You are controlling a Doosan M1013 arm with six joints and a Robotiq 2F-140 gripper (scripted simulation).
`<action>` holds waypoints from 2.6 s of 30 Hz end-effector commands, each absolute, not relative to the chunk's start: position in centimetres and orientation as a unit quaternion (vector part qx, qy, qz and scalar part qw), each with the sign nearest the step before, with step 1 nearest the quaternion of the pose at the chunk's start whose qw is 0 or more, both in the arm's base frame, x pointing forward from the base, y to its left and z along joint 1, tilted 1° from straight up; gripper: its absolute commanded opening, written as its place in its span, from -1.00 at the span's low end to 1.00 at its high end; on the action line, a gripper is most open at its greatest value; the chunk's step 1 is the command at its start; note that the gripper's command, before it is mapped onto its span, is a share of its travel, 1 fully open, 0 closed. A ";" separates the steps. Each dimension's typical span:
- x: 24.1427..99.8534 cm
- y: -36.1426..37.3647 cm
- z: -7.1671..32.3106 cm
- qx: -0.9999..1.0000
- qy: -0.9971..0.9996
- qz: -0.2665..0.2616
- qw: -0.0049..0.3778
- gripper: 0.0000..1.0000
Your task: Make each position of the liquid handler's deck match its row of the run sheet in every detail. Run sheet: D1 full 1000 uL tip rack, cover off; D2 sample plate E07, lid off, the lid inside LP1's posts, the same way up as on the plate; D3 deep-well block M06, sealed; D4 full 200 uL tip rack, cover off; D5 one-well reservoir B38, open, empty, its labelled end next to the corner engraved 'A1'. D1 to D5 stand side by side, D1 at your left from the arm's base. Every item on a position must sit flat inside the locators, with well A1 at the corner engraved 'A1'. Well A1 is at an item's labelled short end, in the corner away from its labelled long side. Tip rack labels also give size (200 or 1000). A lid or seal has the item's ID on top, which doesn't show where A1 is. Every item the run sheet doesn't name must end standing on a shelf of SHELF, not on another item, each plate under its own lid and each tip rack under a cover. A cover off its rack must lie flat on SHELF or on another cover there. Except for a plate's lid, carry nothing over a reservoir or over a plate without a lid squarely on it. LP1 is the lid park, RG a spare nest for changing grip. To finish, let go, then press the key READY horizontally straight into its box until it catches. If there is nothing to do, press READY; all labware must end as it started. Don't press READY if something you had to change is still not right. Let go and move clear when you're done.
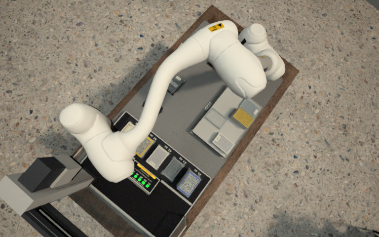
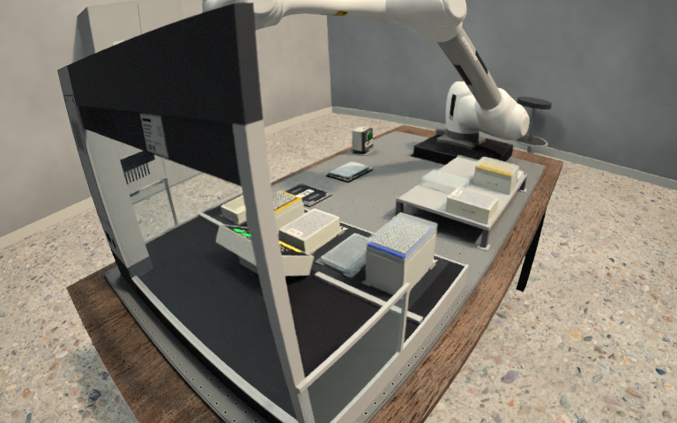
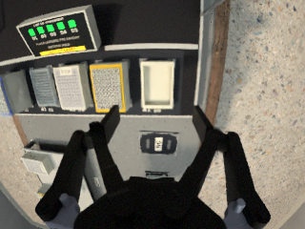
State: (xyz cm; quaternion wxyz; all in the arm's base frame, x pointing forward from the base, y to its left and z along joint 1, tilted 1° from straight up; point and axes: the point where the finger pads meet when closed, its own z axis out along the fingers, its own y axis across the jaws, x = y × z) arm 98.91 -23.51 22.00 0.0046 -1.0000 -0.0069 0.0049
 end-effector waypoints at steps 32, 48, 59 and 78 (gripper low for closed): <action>98.9 -23.4 15.8 -1.000 -0.007 0.004 0.005 0.59; 98.9 -23.4 15.8 -1.000 -0.007 0.004 0.005 0.59; 98.9 -21.4 15.8 -1.000 -0.007 0.004 0.005 0.59; 98.7 -12.9 15.9 -1.000 -0.007 0.004 0.005 0.59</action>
